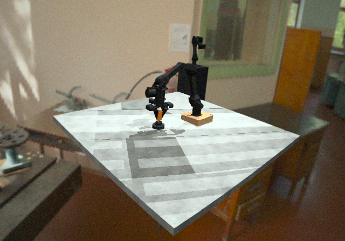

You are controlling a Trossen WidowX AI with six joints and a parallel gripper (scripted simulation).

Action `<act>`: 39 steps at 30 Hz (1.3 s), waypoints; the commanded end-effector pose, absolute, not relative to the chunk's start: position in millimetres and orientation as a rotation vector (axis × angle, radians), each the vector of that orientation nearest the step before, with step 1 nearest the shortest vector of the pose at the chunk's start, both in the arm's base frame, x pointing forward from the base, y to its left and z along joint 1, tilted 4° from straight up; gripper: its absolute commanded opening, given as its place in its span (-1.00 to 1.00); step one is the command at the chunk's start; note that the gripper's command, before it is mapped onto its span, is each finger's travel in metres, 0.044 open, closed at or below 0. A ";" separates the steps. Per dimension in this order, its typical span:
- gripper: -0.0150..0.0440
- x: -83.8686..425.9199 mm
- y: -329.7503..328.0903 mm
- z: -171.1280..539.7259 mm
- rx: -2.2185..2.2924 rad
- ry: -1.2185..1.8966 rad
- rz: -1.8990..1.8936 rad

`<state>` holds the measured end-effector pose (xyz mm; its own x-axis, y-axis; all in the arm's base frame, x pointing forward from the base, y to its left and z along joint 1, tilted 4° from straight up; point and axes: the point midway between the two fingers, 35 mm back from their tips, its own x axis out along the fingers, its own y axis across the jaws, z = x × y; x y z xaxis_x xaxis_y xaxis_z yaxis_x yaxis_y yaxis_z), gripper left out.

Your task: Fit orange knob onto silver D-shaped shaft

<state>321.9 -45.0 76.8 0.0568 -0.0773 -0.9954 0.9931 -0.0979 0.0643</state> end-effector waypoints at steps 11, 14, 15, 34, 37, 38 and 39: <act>-0.49 321.1 -45.1 76.2 1.186 1.107 -1.214; -0.49 320.6 -44.7 81.4 1.220 1.085 -1.244; -0.49 320.5 -44.6 83.5 1.226 1.081 -1.250; -0.49 324.2 -45.5 76.9 1.268 1.052 -1.287; -0.49 324.2 -45.4 77.3 1.268 1.052 -1.287; -0.49 324.2 -45.4 77.2 1.268 1.052 -1.287; -0.49 324.2 -45.4 77.2 1.268 1.052 -1.287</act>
<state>323.4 -45.1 77.3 0.0504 -0.0763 -0.9958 0.9918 -0.1135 0.0589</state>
